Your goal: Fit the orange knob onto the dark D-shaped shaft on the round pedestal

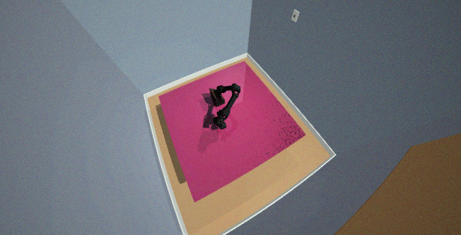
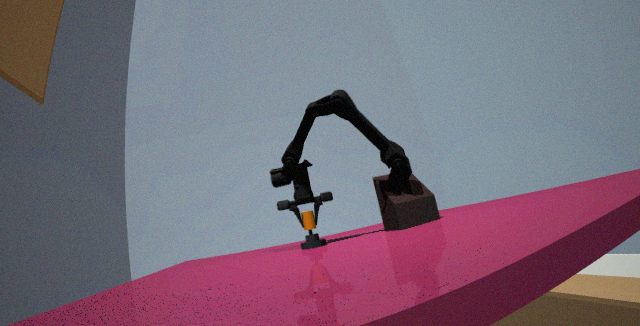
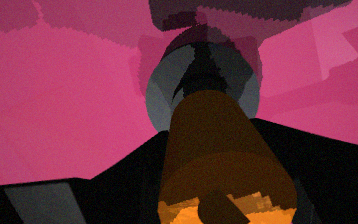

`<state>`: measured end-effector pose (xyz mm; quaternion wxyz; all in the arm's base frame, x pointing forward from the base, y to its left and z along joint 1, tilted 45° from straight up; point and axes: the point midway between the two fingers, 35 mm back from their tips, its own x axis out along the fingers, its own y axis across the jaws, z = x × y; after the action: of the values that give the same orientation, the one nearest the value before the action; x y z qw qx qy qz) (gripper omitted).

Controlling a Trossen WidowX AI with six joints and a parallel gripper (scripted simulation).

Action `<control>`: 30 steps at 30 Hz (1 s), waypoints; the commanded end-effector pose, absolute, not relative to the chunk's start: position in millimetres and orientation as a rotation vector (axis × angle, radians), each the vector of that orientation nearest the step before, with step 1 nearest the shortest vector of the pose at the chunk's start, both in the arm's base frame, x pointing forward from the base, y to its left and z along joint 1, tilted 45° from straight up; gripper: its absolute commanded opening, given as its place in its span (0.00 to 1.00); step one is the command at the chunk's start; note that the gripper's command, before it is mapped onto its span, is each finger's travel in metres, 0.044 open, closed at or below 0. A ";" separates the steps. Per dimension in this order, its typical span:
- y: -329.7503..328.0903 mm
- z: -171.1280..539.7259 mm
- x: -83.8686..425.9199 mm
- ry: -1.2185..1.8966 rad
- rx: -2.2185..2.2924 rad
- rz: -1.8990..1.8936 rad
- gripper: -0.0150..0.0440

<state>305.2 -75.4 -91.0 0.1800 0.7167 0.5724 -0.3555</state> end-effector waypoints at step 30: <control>-75.4 -91.2 305.3 1.568 2.162 -1.223 0.25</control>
<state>305.1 -75.6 -90.9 0.1046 0.7315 0.5325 -0.4129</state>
